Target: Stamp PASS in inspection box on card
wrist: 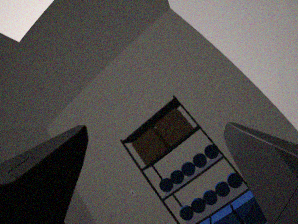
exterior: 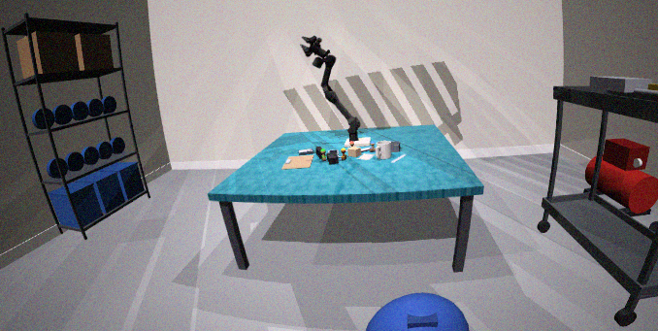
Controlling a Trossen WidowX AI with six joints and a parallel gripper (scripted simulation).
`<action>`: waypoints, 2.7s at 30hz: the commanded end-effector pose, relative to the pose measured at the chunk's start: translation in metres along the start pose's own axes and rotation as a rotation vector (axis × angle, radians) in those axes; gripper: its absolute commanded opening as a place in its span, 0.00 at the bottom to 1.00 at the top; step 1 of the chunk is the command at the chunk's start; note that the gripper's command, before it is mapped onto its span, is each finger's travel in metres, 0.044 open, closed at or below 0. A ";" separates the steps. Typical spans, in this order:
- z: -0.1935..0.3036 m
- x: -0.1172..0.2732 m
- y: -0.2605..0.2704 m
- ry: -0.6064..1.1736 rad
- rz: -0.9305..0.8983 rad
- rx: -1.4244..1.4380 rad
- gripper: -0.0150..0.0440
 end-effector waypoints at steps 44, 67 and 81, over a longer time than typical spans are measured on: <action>0.053 0.306 0.331 -0.264 -1.342 0.458 0.64; 0.369 0.409 0.265 0.790 -1.716 0.894 0.64; 0.497 0.428 0.092 1.753 -1.344 1.088 0.64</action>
Point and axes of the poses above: the point midway between the two fingers, 35 mm back from their tips, its own x axis back along the fingers, its own y axis across the jaws, z = x × y, the point moved 3 cm from there along x, back along the fingers, and after that the axes turned 13 degrees about -x, right-handed, at the moved point
